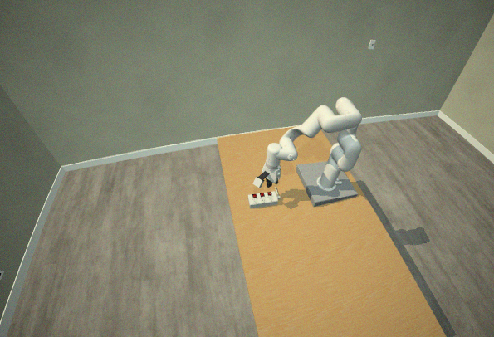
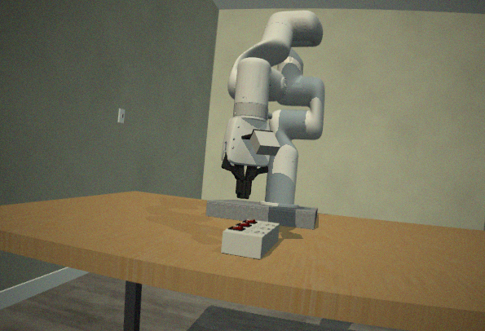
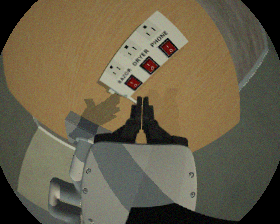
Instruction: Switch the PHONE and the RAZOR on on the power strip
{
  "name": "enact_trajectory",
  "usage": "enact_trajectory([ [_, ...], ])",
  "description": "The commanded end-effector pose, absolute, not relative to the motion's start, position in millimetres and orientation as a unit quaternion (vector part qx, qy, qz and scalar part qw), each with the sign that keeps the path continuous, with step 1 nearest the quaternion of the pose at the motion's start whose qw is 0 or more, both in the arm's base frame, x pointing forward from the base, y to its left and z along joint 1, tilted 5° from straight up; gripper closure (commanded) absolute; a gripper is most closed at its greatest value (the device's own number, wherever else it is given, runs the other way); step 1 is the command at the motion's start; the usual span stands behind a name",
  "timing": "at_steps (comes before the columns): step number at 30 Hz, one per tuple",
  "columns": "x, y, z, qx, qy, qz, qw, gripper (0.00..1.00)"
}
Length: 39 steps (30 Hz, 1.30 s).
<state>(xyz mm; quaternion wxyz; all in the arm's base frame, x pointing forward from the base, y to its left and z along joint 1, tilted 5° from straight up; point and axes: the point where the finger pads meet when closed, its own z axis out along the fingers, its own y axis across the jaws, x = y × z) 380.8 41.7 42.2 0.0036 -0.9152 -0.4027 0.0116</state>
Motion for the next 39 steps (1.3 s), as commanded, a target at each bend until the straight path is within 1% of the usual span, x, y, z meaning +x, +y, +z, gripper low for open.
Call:
enact_trajectory([
  [1, 382, 42, 43, -0.915, -0.403, 0.01, 0.003, 1.0],
  [30, 382, 42, 44, -0.915, -0.403, 0.01, 0.003, 1.0],
  [34, 386, 44, 59, -0.915, -0.403, 0.01, 0.003, 1.0],
  [36, 386, 44, 59, -0.915, -0.403, 0.01, 0.003, 1.0],
  [39, 388, 46, 70, -0.915, -0.403, 0.01, 0.003, 1.0],
])
